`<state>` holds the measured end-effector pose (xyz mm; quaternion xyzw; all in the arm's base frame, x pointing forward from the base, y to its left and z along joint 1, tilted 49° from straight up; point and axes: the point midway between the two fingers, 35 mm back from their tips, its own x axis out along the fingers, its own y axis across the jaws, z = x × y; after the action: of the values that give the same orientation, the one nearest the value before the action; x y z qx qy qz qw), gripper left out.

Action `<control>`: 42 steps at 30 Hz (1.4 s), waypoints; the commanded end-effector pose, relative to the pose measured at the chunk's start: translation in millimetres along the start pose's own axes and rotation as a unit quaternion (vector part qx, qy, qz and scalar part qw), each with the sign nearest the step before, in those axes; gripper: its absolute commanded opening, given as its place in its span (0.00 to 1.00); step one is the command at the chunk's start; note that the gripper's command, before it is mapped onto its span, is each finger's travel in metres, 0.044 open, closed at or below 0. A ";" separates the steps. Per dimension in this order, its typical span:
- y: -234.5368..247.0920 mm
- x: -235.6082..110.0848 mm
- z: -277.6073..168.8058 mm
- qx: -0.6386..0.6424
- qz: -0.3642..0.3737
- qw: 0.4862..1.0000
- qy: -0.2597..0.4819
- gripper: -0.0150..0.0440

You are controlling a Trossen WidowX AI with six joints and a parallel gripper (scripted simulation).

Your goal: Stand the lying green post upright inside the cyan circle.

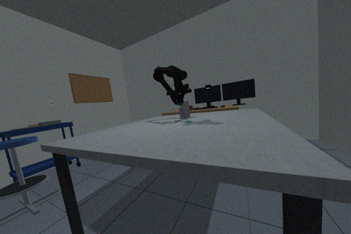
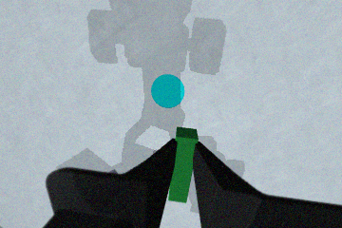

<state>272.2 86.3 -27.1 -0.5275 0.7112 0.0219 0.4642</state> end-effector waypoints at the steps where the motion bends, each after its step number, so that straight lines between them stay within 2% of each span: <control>1: 13.5 1.7 7.6 -0.044 -0.002 0.999 0.003 0.29; 10: 35.5 4.3 16.2 -0.118 -0.009 0.993 0.011 0.29; 42: 42.6 21.3 11.4 -0.118 0.057 0.991 -0.029 0.29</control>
<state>247.8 96.3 -68.1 -0.5444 0.7183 0.1381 0.4107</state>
